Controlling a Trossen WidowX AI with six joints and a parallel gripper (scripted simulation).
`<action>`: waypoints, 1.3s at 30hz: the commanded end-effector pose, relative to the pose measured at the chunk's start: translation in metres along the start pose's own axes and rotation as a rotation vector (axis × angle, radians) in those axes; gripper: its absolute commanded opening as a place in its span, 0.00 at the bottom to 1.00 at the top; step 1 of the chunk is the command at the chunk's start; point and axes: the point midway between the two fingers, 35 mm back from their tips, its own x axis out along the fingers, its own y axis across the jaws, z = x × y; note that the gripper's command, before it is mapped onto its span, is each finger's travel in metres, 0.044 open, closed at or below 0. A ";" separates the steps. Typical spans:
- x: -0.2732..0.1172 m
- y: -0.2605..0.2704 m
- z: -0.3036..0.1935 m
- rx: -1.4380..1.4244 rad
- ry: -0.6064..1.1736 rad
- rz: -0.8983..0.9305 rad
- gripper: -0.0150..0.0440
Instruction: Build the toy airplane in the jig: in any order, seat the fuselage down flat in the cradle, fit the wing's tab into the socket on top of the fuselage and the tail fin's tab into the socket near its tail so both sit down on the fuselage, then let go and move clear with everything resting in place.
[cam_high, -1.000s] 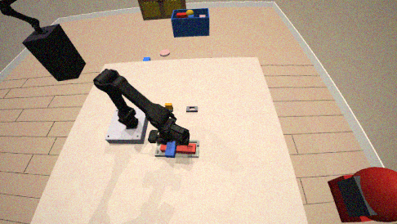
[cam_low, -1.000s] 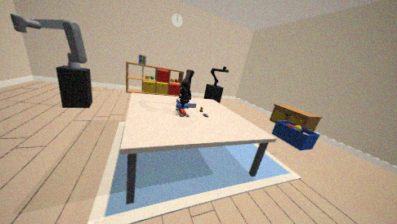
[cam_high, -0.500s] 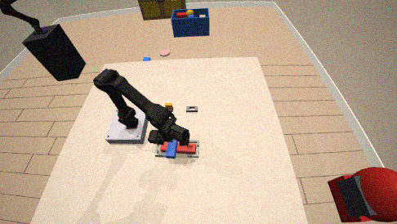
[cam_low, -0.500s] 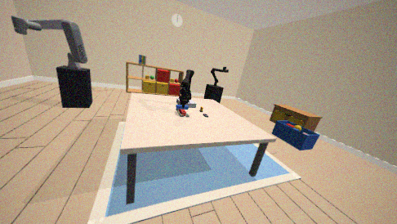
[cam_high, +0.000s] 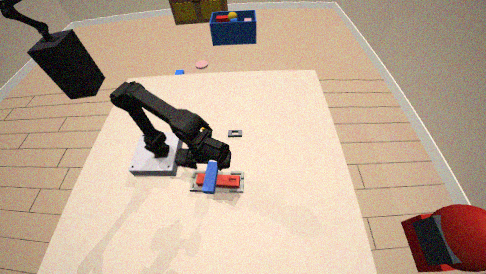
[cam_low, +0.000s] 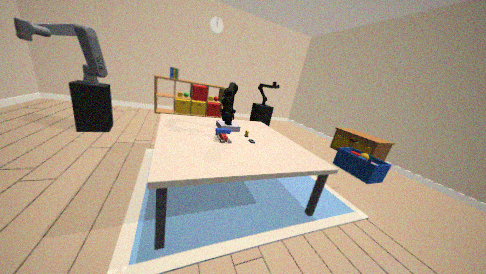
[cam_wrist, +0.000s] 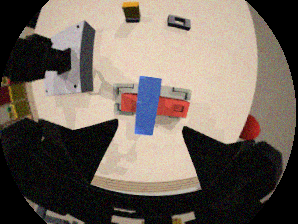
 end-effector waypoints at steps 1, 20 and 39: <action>-0.007 0.001 0.000 -0.001 -0.004 0.016 1.00; -0.002 -0.001 0.000 1.543 0.010 0.015 1.00; -0.002 -0.001 0.000 1.543 0.010 0.015 1.00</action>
